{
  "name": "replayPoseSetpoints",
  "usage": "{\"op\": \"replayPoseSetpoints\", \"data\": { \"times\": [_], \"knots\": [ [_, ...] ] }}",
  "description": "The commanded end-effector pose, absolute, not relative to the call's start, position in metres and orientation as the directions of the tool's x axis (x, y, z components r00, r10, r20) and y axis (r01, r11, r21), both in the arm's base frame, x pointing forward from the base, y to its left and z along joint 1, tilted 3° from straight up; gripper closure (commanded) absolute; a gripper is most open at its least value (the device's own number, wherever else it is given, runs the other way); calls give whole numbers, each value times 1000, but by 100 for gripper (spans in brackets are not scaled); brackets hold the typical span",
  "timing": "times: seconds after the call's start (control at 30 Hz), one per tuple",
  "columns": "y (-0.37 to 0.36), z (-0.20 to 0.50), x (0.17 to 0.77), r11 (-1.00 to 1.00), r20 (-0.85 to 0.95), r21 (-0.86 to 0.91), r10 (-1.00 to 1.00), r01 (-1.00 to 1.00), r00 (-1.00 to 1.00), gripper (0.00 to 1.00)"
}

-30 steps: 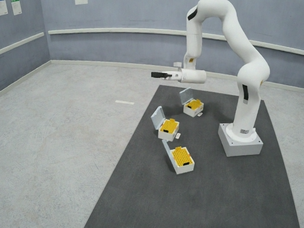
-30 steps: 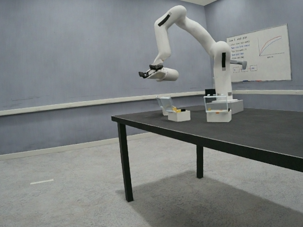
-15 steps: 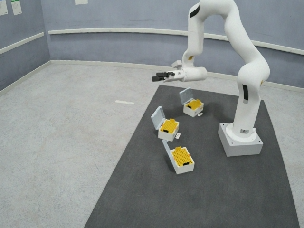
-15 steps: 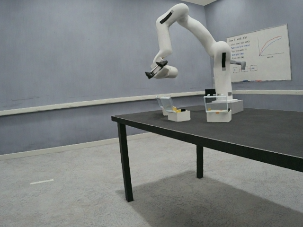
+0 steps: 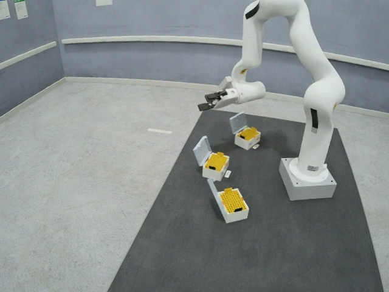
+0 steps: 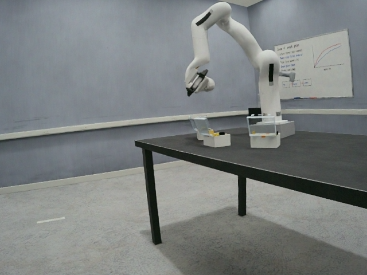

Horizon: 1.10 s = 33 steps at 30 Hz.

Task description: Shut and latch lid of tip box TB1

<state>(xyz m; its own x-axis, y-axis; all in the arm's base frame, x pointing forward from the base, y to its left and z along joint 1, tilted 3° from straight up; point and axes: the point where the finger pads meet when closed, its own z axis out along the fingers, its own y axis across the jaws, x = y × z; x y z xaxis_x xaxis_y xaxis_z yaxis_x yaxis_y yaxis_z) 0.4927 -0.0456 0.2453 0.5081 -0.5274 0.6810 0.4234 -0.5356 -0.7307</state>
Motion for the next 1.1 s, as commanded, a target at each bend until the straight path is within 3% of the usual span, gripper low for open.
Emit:
{"op": "replayPoseSetpoints", "data": {
  "times": [0.0,1.07],
  "knots": [
    [-32,246,481,-476,616,-784,-523,398,589,0],
    [27,235,391,-288,141,-957,-351,36,926,0]
  ]
}}
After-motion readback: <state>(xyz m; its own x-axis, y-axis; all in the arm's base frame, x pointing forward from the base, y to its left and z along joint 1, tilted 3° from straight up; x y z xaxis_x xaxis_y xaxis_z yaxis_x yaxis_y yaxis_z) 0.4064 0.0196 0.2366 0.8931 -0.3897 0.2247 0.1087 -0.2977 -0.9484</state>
